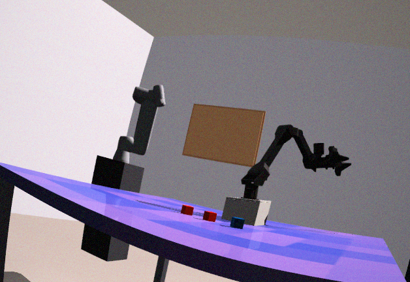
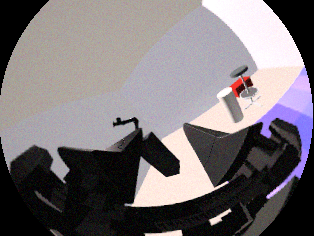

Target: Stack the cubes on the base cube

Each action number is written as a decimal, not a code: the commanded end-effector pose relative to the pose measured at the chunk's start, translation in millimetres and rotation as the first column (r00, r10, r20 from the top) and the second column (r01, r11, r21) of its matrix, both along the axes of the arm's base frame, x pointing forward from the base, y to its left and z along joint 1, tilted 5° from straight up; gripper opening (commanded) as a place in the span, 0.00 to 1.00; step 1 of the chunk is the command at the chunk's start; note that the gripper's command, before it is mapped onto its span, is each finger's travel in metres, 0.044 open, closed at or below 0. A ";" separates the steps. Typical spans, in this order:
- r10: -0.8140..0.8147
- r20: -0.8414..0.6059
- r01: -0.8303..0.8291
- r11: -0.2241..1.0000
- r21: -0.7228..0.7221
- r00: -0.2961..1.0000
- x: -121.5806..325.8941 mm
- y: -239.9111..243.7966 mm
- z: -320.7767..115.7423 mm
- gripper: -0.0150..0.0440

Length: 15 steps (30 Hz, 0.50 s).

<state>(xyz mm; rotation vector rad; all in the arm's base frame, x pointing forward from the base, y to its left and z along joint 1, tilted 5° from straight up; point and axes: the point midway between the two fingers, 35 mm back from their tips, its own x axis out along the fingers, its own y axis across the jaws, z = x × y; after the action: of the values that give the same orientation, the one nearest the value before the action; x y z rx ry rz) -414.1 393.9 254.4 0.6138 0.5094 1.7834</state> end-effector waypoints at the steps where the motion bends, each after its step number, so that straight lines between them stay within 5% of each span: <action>1: -0.082 0.118 0.084 0.996 -0.015 0.990 38.9 36.6 -8.1 0.70; 15: -0.292 0.447 0.354 0.934 -0.058 0.845 191.6 128.0 -28.8 0.70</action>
<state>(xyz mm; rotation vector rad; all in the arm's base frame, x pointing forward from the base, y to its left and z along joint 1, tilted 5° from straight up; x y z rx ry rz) -260.8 506.5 233.6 0.2684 0.2416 1.5376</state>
